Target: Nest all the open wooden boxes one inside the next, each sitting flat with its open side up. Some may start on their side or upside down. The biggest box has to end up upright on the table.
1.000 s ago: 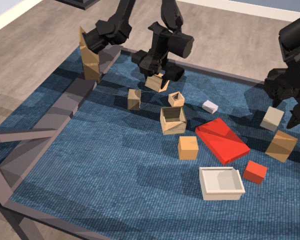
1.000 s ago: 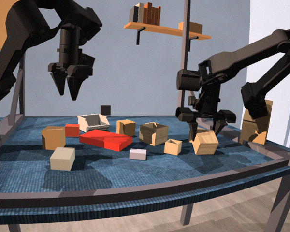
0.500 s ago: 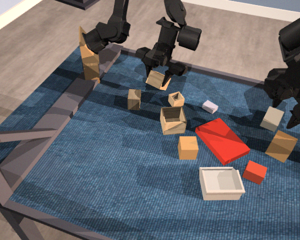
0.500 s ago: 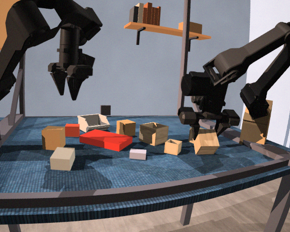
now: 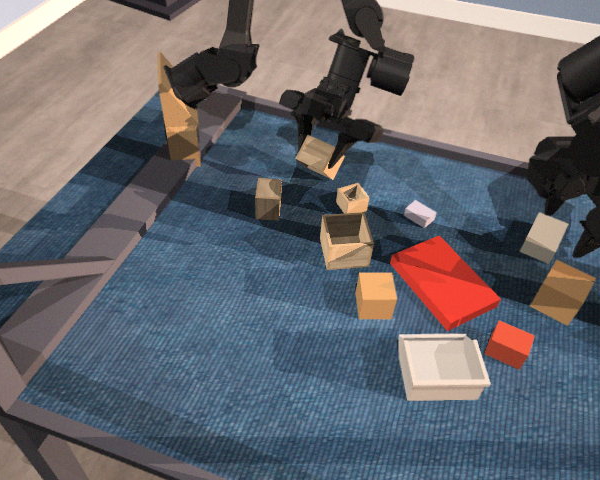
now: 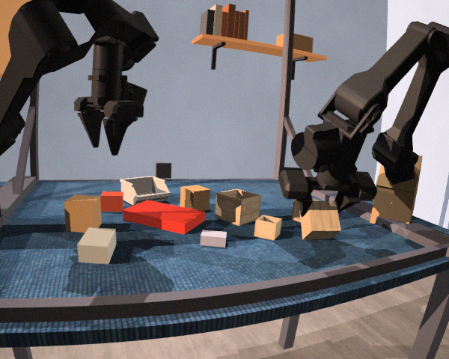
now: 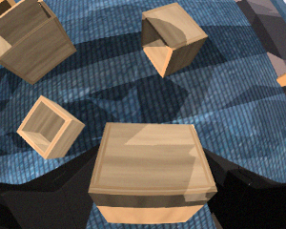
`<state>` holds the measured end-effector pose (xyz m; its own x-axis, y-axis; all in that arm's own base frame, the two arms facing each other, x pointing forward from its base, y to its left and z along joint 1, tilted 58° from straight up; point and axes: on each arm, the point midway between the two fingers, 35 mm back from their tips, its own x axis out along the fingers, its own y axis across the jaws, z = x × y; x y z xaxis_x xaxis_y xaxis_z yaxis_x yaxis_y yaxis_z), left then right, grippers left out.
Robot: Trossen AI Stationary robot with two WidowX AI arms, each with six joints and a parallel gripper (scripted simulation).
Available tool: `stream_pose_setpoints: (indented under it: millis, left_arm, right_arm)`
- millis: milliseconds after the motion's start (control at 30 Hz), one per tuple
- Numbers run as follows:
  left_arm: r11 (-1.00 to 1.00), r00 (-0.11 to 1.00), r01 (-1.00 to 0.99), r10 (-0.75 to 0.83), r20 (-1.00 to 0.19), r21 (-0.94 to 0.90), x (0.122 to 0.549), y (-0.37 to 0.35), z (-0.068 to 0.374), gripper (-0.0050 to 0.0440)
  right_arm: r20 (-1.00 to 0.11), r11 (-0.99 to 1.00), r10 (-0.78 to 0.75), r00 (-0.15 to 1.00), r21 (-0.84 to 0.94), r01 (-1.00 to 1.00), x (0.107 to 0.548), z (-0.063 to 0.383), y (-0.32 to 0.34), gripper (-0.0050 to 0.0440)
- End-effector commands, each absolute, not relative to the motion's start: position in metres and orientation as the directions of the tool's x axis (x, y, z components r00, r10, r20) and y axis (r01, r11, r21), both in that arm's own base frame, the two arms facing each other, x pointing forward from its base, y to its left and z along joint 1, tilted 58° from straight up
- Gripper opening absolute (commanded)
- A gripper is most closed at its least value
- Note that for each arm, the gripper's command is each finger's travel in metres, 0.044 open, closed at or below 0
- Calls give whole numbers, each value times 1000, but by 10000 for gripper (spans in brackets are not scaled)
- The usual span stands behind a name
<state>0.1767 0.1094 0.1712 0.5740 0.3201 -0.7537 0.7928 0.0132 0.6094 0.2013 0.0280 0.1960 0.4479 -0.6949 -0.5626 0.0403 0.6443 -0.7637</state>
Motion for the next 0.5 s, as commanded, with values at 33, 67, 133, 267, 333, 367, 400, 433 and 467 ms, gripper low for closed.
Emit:
stream_pose_setpoints:
  millis: [33, 67, 133, 267, 333, 367, 400, 433, 467]
  left_arm:
    - [-1, 590, 793, 249, -768, 609, 176, 112, 177, -50]
    - [-2, 591, 795, 227, -774, 607, 175, 113, 177, -50]
    - [-2, 599, 794, 179, -781, 609, 174, 116, 180, -50]
    - [-1, 605, 791, 145, -783, 612, 173, 118, 181, -50]
    - [-4, 604, 795, 103, -791, 607, 171, 120, 182, -50]
    - [-4, 605, 795, 68, -793, 607, 170, 122, 183, -50]
    - [-3, 609, 793, 42, -792, 609, 170, 124, 184, -50]
    - [-3, 609, 793, 42, -792, 609, 170, 124, 184, -50]
    - [-3, 609, 793, 42, -792, 609, 170, 124, 184, -50]
  right_arm:
    - [-562, 645, -694, 450, -763, 41, 202, 198, 28, 400]
    - [-562, 645, -694, 450, -763, 41, 202, 198, 28, 400]
    - [-562, 645, -694, 450, -763, 41, 202, 198, 28, 400]
    - [-562, 645, -694, 450, -763, 41, 202, 198, 28, 400]
    - [-562, 645, -694, 450, -763, 41, 202, 198, 28, 400]
    - [-562, 645, -694, 450, -763, 41, 202, 198, 28, 400]
    - [-562, 645, -694, 450, -763, 41, 202, 198, 28, 400]
    - [-562, 645, -694, 450, -763, 41, 202, 198, 28, 400]
    - [-562, 645, -694, 450, -763, 41, 202, 198, 28, 400]
